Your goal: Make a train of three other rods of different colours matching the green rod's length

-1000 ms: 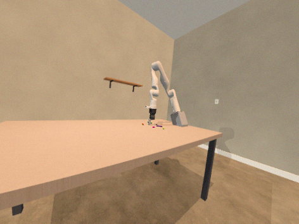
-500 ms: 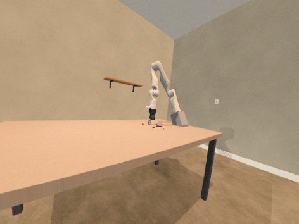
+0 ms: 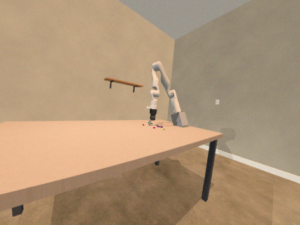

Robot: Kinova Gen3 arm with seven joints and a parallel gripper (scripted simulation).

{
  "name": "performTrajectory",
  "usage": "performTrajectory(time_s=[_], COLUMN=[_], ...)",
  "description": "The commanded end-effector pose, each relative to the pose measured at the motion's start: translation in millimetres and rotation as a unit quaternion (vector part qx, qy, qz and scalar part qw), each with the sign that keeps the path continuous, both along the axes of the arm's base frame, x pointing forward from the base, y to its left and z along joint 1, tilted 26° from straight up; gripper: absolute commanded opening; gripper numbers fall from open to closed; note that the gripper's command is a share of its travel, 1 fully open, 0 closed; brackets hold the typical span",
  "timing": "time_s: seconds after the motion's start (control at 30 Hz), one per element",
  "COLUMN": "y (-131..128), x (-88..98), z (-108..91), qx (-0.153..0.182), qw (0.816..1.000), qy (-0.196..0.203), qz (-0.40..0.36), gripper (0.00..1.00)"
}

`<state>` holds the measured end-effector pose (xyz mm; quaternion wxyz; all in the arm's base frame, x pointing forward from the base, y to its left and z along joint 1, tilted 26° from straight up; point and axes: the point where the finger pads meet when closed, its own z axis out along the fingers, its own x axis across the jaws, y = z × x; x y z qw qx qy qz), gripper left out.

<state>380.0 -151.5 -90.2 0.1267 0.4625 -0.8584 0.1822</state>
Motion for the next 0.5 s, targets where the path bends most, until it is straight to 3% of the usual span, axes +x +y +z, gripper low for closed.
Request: performTrajectory(time_s=[0.0, 0.13, 0.27, 0.3, 0.47], y=[0.4, 0.4, 0.4, 0.4, 0.4], x=[0.6, 0.6, 0.6, 0.6, 0.6], z=[0.4, 0.4, 0.4, 0.4, 0.4], qx=[0.000, 0.000, 0.000, 0.000, 0.000], qw=[1.000, 1.000, 1.000, 1.000, 1.000], qy=[-0.001, -0.001, -0.001, -0.001, -0.001], qz=[0.000, 0.000, 0.000, 0.000, 0.000], gripper=[0.24, 0.36, 0.36, 0.42, 0.48])
